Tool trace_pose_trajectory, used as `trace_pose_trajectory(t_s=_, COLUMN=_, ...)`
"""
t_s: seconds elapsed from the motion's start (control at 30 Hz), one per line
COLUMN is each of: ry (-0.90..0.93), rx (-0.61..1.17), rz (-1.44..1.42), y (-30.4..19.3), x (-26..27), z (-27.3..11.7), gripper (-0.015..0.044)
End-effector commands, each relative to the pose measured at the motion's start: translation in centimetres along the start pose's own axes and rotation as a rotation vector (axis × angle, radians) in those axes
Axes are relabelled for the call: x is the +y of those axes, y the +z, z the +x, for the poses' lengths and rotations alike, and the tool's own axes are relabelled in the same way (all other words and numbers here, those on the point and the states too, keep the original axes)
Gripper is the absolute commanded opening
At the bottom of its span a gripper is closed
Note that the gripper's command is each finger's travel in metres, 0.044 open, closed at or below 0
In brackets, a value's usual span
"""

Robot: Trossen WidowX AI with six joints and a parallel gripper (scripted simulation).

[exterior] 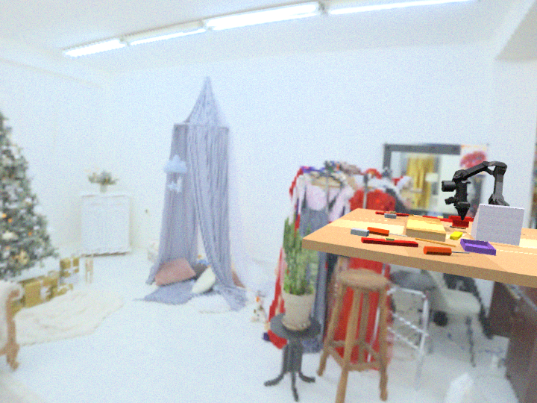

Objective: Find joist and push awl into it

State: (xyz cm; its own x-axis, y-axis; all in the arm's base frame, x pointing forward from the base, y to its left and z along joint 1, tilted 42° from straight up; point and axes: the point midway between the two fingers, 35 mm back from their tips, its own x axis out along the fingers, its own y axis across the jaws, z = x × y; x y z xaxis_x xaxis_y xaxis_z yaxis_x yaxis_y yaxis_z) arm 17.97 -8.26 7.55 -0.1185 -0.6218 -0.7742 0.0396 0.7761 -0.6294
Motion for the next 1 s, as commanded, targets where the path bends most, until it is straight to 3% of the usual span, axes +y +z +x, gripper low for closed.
trace_pose_trajectory(t_s=0.0, ry=0.031, rx=-0.009, rz=0.002, y=0.15, x=-0.13, z=-0.19, gripper=0.0)
trace_pose_trajectory(t_s=0.97, ry=0.203, rx=-0.016, rz=-0.015, y=0.16, x=-1.01, z=-0.21, gripper=0.0)
